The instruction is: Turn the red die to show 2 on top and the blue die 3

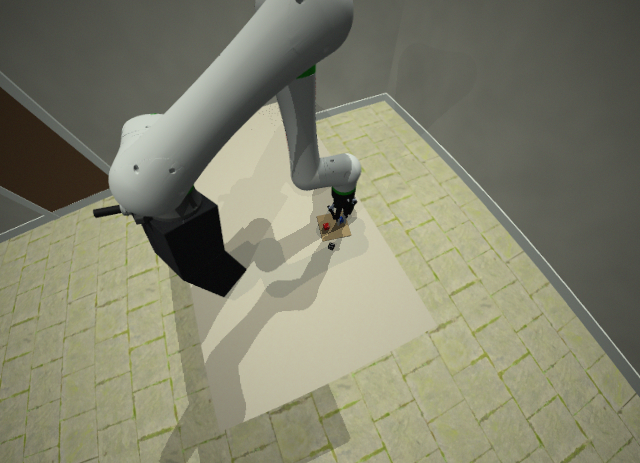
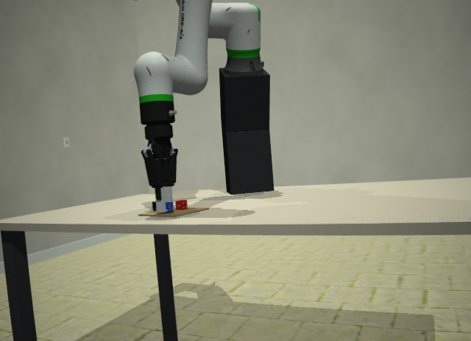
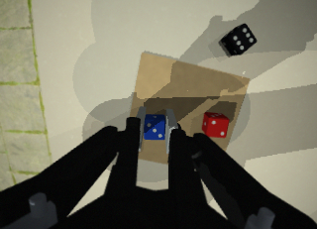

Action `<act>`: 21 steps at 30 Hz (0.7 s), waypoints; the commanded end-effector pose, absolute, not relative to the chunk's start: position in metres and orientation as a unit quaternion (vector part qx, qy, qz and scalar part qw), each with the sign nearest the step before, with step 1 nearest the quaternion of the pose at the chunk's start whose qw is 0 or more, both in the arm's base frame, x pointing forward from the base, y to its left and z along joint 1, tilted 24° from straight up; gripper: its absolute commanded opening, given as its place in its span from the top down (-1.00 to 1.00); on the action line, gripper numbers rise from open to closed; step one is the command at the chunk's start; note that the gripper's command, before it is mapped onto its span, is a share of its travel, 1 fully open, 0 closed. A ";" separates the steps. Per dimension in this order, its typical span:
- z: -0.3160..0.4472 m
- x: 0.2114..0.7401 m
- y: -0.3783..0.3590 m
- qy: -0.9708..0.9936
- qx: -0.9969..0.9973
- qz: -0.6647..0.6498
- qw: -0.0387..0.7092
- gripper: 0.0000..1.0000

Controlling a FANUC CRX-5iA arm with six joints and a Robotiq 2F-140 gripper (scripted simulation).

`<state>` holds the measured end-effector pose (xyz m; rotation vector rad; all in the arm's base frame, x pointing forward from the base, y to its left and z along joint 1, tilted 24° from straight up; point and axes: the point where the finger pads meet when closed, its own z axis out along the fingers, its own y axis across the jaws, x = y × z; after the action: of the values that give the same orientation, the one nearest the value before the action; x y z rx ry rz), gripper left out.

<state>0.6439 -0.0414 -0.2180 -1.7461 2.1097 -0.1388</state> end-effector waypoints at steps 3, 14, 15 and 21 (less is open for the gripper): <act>-0.219 0.644 -0.041 0.754 -0.624 -0.050 0.198 0.75; -0.221 0.645 -0.041 0.754 -0.624 -0.050 0.198 0.75; -0.221 0.645 -0.041 0.754 -0.624 -0.050 0.198 0.75; -0.221 0.645 -0.041 0.754 -0.624 -0.050 0.198 0.75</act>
<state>0.6451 -0.0408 -0.2210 -1.7461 2.1097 -0.1388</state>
